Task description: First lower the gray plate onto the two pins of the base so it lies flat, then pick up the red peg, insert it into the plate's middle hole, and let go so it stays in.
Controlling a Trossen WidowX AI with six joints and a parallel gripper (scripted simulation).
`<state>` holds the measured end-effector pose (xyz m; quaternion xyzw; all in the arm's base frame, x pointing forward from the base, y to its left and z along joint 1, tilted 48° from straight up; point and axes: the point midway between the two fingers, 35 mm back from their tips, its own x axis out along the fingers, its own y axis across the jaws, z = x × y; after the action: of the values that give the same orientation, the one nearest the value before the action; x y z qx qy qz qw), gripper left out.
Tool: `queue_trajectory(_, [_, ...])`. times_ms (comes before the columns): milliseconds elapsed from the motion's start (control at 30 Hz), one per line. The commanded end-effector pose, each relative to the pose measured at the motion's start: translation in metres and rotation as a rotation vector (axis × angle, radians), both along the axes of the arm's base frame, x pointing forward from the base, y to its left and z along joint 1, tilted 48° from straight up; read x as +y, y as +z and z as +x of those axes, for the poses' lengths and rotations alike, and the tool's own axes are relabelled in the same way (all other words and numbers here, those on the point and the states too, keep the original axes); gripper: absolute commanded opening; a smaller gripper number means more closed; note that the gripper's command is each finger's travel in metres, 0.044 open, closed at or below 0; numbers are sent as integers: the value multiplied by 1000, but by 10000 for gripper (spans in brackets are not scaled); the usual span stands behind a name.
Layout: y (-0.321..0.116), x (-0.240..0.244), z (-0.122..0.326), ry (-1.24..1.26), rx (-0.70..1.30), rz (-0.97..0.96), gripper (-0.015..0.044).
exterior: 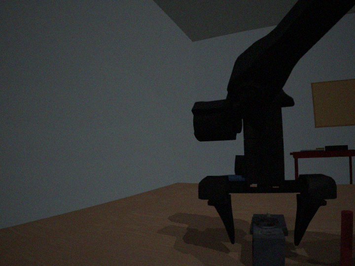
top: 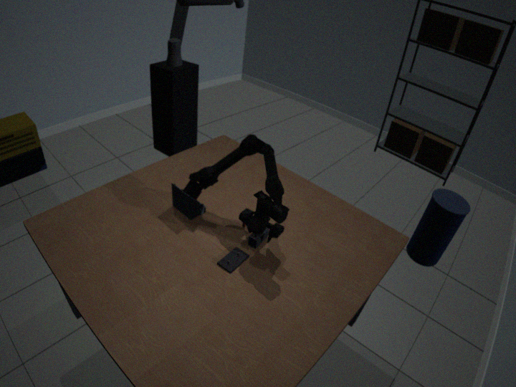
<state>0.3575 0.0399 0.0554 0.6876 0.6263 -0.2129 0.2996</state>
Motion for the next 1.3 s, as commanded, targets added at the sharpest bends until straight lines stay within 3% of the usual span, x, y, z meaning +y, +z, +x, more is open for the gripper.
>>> queue_trajectory(0, [-5,5,-1,-3,8,6,440])
queue_trajectory(233, [-11,12,-1,-3,7,8,440])
queue_trajectory(567, [-11,12,-1,-3,7,8,177])
queue_trajectory(833, [-11,12,-1,-3,7,8,124])
queue_trajectory(1000, [-6,6,-1,-4,8,5,0])
queue_trajectory(1267, [9,-14,-2,-5,8,-2,0])
